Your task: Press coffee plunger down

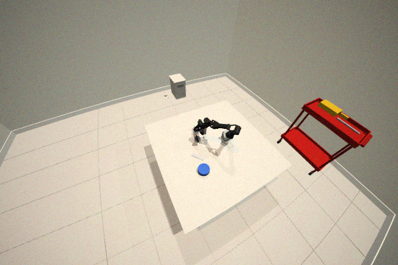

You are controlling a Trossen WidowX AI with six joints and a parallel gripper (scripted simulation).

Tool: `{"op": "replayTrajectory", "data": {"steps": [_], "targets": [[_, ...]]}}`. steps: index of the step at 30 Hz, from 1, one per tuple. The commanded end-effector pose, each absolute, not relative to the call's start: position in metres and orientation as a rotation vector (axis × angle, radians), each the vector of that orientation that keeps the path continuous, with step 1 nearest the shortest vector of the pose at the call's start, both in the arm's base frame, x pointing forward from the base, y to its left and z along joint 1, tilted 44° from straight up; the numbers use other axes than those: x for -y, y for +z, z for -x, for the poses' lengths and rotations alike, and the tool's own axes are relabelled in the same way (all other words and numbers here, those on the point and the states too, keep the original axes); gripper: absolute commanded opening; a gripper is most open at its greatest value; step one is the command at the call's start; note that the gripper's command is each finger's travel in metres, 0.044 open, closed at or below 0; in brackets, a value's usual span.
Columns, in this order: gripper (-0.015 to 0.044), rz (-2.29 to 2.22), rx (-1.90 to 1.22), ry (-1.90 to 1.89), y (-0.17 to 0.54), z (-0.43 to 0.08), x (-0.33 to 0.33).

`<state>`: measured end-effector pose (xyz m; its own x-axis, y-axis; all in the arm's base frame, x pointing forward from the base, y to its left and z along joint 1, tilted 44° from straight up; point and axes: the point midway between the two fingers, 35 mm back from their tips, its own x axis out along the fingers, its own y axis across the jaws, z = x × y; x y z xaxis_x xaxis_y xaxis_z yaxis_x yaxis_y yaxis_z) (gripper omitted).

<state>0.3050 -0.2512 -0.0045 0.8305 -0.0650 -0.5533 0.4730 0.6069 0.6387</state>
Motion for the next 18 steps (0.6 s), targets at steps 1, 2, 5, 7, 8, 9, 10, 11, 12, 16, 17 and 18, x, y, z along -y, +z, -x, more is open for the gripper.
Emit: {"op": "replayTrajectory", "data": {"steps": [1, 2, 5, 7, 8, 9, 10, 11, 12, 16, 17, 18], "targets": [[0.0122, -0.888, -0.53, -0.322, -0.0087, -0.3058, 0.2472], [0.0122, -0.888, -0.53, -0.322, -0.0087, -0.3059, 0.2473], [0.0122, -0.888, -0.53, -0.322, -0.0086, -0.3061, 0.2477], [0.0122, -0.888, -0.53, -0.322, -0.0084, -0.3062, 0.248], [0.0122, -0.888, -0.53, -0.322, -0.0087, -0.3064, 0.248], [0.0122, -0.888, -0.53, -0.322, -0.0089, -0.3066, 0.2479], [0.0122, -0.888, -0.53, -0.322, -0.009, -0.3067, 0.248], [0.0122, -0.888, -0.53, -0.322, -0.009, -0.3068, 0.2481], [0.0122, -0.888, -0.53, -0.322, -0.0089, -0.3068, 0.2483], [0.0122, -0.888, -0.53, -0.322, -0.0091, -0.3072, 0.2486], [0.0122, -0.888, -0.53, -0.322, -0.0092, -0.3073, 0.2486], [0.0122, -0.888, -0.53, -0.322, -0.0092, -0.3074, 0.2487]]}}
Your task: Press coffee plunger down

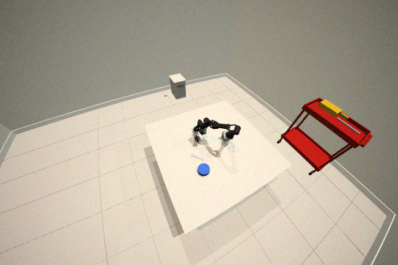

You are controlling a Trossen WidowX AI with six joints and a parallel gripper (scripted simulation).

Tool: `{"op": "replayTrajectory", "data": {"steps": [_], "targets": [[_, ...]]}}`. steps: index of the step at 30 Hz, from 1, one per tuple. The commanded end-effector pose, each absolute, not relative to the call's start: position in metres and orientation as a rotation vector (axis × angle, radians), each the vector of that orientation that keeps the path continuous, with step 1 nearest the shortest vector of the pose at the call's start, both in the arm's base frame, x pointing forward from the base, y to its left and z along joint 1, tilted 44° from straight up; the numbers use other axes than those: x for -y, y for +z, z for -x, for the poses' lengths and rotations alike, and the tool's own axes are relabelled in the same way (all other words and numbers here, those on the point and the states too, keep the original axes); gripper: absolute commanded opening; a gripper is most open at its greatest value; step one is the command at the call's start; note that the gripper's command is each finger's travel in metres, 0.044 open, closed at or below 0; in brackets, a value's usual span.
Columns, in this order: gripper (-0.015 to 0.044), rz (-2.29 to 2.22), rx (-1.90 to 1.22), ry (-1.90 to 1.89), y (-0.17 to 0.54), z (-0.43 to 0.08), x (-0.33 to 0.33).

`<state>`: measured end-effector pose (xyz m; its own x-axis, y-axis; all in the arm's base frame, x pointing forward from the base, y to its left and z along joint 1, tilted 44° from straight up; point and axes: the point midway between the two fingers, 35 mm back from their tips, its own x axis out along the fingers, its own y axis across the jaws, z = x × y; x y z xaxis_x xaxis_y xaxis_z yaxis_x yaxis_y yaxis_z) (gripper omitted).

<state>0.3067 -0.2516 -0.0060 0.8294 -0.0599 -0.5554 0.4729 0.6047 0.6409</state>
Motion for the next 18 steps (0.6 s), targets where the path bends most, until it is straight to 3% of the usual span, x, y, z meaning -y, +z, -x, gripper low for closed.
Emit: {"op": "replayTrajectory", "data": {"steps": [1, 9, 18], "targets": [[0.0122, -0.875, -0.52, -0.325, -0.006, -0.3067, 0.2516], [0.0122, -0.875, -0.52, -0.325, -0.006, -0.3067, 0.2516], [0.0358, -0.875, -0.52, -0.325, -0.006, -0.3067, 0.2516]]}}
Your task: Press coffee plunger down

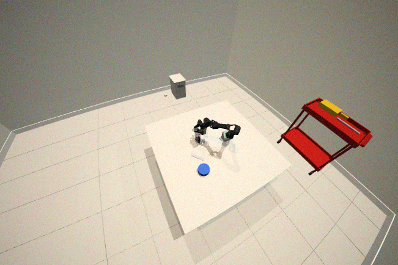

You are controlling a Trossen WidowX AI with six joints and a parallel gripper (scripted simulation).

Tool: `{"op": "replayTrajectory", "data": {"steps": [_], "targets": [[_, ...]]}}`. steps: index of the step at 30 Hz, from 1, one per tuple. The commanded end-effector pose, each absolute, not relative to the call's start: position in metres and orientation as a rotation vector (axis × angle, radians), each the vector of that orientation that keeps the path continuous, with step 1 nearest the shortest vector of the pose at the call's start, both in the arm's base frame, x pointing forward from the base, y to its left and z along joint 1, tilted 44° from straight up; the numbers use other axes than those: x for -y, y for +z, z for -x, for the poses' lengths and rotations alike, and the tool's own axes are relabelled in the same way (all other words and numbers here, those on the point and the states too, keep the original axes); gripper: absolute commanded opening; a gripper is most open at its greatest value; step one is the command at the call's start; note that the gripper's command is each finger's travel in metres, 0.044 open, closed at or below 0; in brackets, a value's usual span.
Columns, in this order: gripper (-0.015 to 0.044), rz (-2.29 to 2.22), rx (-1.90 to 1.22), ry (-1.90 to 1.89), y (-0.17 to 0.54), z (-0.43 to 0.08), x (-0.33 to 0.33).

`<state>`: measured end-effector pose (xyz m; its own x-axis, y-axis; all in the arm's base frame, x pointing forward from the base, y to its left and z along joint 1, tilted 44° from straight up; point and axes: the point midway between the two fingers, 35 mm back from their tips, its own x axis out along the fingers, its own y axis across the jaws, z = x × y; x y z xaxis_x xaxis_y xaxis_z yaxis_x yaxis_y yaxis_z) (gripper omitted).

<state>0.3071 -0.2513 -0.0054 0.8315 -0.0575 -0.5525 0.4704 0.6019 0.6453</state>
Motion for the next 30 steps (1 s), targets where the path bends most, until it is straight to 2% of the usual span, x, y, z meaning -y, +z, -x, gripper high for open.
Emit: {"op": "replayTrajectory", "data": {"steps": [1, 3, 4, 9, 15, 30], "targets": [[0.0384, -0.875, -0.52, -0.325, -0.006, -0.307, 0.252], [0.0437, -0.875, -0.52, -0.325, -0.006, -0.307, 0.252], [0.044, -0.875, -0.52, -0.325, -0.006, -0.307, 0.252], [0.044, -0.875, -0.525, -0.324, 0.005, -0.301, 0.259], [0.044, -0.884, -0.531, -0.315, 0.064, -0.267, 0.281], [0.044, -0.885, -0.531, -0.315, 0.062, -0.265, 0.28]]}}
